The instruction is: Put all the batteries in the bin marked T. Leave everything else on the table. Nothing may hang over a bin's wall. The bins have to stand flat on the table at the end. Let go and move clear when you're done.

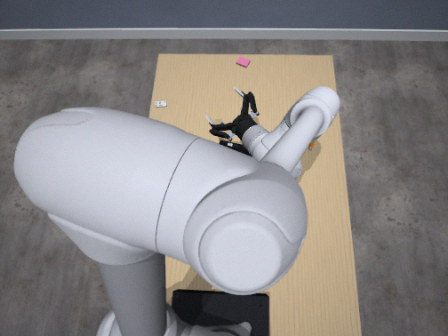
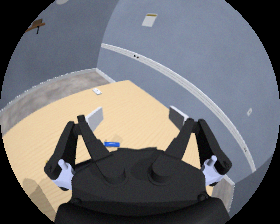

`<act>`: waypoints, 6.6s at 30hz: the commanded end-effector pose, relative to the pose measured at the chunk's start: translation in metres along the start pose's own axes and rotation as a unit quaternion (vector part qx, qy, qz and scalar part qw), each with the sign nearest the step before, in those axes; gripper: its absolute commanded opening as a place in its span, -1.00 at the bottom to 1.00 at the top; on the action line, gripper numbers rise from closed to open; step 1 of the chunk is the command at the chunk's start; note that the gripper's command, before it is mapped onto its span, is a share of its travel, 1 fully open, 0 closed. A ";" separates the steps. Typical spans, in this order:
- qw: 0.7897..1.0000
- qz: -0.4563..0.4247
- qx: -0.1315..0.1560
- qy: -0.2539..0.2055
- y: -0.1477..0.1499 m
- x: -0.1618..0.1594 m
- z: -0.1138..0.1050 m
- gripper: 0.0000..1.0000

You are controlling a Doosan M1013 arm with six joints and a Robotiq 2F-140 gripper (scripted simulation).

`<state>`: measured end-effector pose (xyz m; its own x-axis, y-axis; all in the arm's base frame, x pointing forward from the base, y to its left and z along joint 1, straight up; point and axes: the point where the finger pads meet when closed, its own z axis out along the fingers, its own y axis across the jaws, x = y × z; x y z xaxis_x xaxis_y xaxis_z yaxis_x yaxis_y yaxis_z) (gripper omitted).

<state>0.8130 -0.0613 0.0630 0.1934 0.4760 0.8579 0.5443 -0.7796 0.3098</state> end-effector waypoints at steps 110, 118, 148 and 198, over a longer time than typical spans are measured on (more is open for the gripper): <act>0.825 0.336 0.124 -0.438 -0.212 0.032 -0.236 -0.70; 0.796 0.354 0.060 -0.488 -0.204 0.018 -0.267 -0.70; 0.713 0.445 -0.113 -0.529 -0.142 -0.028 -0.297 -0.70; 0.713 0.445 -0.113 -0.529 -0.007 -0.182 -0.186 -0.70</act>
<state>0.6210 -0.2178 -0.0133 0.9536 -0.3010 0.0008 -0.3010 -0.9536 -0.0039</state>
